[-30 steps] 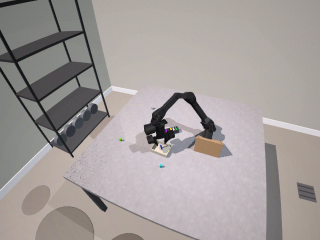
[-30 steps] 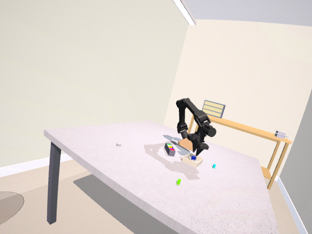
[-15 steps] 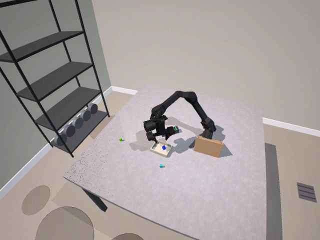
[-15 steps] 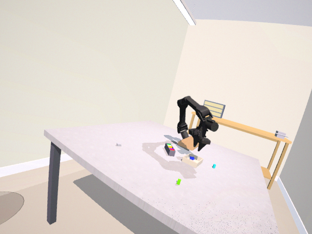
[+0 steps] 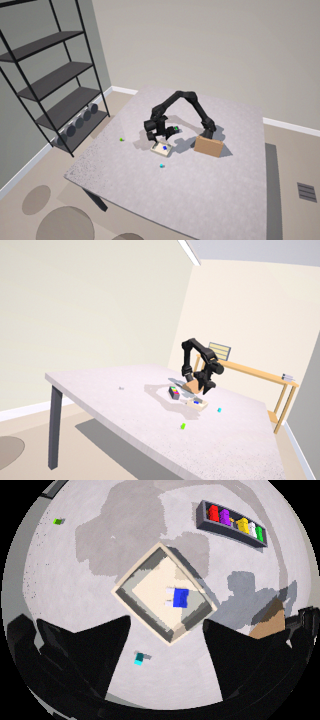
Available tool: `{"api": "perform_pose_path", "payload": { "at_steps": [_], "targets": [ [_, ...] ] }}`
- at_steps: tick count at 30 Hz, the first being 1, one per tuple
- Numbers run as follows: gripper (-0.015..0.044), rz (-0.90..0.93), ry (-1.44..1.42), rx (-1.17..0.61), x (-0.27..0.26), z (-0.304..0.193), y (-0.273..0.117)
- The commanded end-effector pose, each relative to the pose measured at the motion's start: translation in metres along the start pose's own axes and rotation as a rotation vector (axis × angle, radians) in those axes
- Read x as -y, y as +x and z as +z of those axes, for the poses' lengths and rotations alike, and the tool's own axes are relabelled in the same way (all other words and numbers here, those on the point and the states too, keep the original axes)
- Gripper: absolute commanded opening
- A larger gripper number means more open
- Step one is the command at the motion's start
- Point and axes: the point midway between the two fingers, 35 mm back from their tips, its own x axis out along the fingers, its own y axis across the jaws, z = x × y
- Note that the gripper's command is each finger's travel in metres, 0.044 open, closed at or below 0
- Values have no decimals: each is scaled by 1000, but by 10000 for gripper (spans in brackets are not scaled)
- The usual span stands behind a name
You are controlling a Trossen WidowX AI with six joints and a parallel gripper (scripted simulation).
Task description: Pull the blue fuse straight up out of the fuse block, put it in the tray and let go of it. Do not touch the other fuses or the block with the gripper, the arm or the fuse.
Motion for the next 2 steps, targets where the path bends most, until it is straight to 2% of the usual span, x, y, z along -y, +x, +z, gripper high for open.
{"api": "perform_pose_path", "payload": {
  "at_steps": [1, 2],
  "targets": [
    [330, 0, 0, 0, 0, 0, 0],
    [330, 0, 0, 0, 0, 0, 0]
  ]
}}
